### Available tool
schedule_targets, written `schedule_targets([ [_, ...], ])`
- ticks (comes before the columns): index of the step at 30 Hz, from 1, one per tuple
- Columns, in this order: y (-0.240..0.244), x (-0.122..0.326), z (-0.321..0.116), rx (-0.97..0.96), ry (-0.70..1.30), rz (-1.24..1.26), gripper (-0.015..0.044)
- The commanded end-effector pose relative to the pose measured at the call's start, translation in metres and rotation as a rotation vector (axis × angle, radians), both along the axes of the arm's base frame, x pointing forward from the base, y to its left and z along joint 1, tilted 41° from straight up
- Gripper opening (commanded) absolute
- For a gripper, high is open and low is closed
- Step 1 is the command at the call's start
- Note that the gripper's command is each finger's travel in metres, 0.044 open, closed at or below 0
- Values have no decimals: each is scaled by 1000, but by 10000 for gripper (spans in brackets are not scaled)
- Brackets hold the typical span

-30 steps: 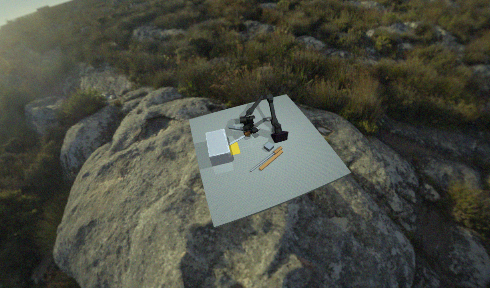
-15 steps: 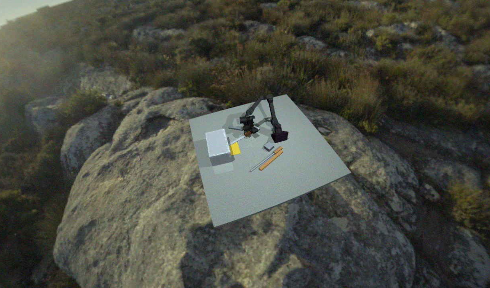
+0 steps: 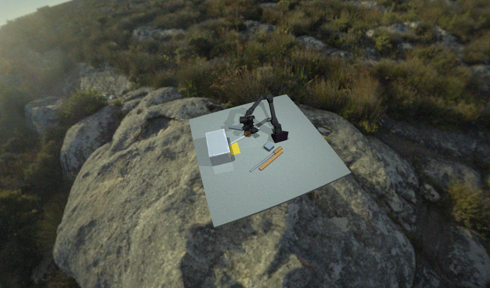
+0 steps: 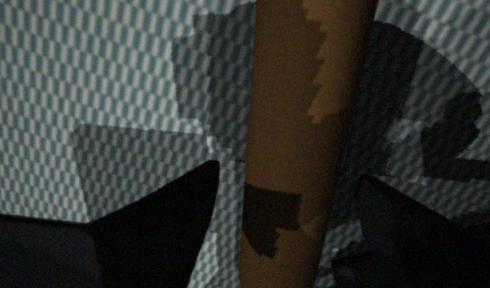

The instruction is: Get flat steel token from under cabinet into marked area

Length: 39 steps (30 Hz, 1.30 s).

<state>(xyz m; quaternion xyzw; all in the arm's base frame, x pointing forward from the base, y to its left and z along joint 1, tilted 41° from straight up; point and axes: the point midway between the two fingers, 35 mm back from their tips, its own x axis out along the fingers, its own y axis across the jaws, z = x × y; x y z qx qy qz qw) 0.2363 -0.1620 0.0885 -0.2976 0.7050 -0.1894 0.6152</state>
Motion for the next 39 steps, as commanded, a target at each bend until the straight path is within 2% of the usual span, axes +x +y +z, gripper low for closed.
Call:
schedule_targets([
  [1, -2, -4, -2, 1, 8, 4, 270],
  [5, -2, -5, -3, 1, 10, 6, 270],
  [10, -1, -1, 0, -2, -1, 3, 139],
  [18, -1, -1, 0, -2, -1, 3, 85],
  [21, -1, -1, 0, -2, -1, 3, 6],
  [39, -2, -13, 3, 0, 6, 5, 0],
])
